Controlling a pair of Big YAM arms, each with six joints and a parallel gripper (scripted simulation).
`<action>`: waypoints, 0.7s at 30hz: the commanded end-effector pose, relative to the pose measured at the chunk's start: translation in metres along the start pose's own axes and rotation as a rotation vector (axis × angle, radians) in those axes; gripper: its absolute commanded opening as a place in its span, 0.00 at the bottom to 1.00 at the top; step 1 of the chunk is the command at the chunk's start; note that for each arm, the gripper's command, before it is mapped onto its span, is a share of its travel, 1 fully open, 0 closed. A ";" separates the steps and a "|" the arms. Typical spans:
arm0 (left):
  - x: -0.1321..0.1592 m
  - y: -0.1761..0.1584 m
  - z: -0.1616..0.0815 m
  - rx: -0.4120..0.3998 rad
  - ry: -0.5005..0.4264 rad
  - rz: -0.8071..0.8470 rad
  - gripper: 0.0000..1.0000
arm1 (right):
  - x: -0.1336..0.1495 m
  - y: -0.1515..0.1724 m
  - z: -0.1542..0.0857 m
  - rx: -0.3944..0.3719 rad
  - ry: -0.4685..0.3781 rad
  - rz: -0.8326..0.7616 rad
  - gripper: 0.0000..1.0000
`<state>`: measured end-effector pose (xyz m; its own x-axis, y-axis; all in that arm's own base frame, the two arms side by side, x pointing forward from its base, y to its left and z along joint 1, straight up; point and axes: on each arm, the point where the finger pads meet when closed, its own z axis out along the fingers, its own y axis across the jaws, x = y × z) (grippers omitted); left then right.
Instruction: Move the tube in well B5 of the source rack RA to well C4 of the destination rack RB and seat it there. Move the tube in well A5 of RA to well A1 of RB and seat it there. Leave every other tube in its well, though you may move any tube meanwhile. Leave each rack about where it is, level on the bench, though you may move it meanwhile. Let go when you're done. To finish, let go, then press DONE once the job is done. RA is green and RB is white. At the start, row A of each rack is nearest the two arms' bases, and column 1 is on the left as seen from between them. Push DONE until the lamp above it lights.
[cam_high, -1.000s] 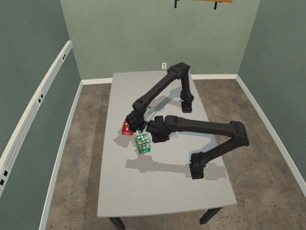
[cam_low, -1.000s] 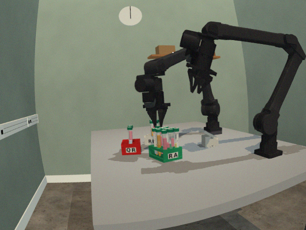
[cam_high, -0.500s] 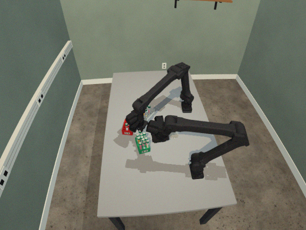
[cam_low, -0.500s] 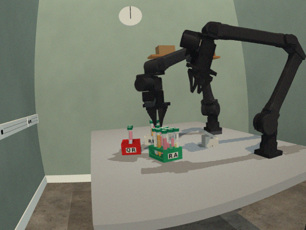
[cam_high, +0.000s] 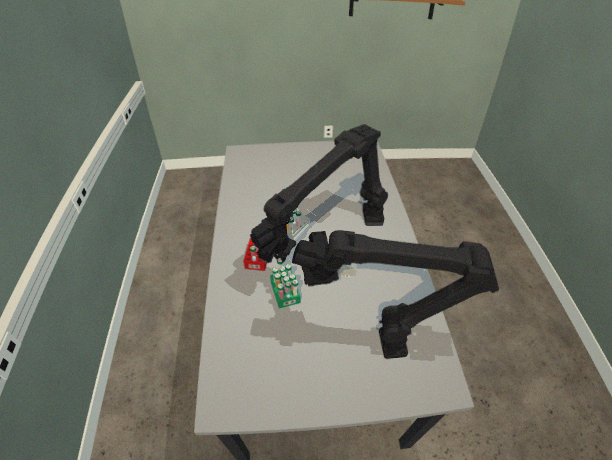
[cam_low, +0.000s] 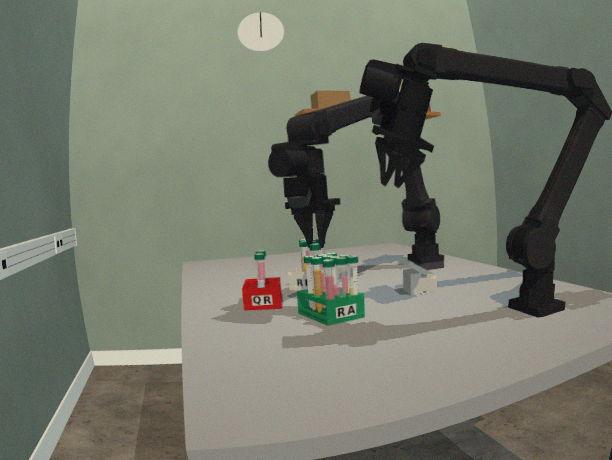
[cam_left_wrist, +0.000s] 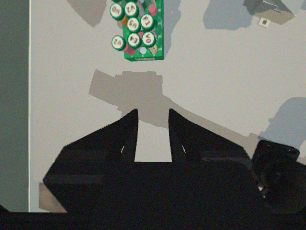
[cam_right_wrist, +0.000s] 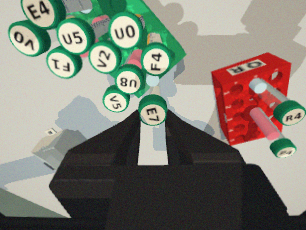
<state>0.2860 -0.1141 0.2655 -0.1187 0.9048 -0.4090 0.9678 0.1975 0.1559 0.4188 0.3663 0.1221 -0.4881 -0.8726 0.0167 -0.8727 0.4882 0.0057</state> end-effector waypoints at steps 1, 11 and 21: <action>-0.009 0.009 -0.012 -0.032 -0.015 0.012 0.30 | -0.014 -0.014 -0.053 0.032 -0.090 0.007 0.00; -0.009 0.009 -0.012 -0.032 -0.015 0.012 0.30 | -0.013 -0.014 -0.062 0.032 -0.090 0.008 0.00; -0.009 0.009 -0.012 -0.032 -0.015 0.012 0.30 | -0.012 -0.013 -0.072 0.033 -0.091 0.008 0.00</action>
<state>0.2860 -0.1141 0.2655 -0.1187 0.9048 -0.4090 0.9678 0.1975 0.1559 0.4185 0.3660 0.1434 -0.4881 -0.8726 0.0159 -0.8727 0.4882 0.0054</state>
